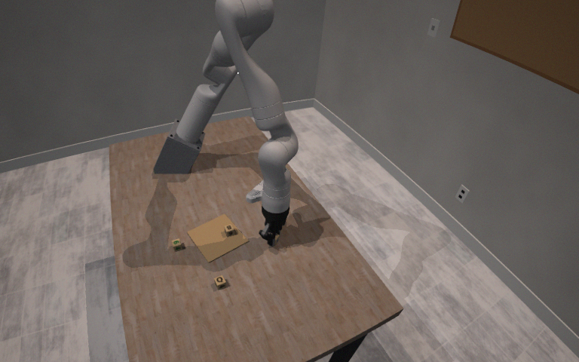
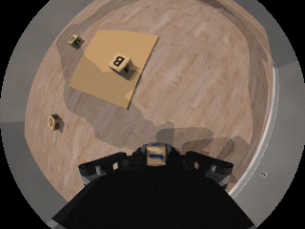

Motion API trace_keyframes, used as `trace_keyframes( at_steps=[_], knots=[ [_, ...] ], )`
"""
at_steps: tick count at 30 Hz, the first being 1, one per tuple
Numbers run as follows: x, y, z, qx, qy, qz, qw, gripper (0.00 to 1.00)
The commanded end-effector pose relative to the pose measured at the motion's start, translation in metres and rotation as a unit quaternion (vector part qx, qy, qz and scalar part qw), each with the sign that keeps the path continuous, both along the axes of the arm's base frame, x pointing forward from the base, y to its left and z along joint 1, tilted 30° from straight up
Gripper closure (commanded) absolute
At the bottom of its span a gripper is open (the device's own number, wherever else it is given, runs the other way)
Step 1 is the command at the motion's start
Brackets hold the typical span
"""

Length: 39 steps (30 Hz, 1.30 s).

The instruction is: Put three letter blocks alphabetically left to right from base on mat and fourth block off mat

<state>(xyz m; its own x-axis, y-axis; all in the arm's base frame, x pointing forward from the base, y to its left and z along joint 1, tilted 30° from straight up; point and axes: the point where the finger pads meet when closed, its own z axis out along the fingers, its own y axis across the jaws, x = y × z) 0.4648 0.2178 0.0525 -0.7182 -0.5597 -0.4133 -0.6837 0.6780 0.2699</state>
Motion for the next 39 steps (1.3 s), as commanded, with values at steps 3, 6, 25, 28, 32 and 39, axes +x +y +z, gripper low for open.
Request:
trace_keyframes(
  at_steps=[3,6,25,28,32,39],
  knots=[
    [0.000,0.000,0.000,0.000,0.000,0.000,1.000,0.79],
    [0.000,-0.002,0.004,0.000,0.000,0.000,1.000,0.79],
    [-0.012,-0.047,0.086,0.000,0.000,0.000,1.000,0.79],
    [-0.013,-0.048,0.087,0.000,0.000,0.000,1.000,0.79],
    [-0.013,-0.048,0.087,0.000,0.000,0.000,1.000,0.79],
    [-0.013,-0.048,0.087,0.000,-0.001,0.001,1.000,0.79]
  ],
)
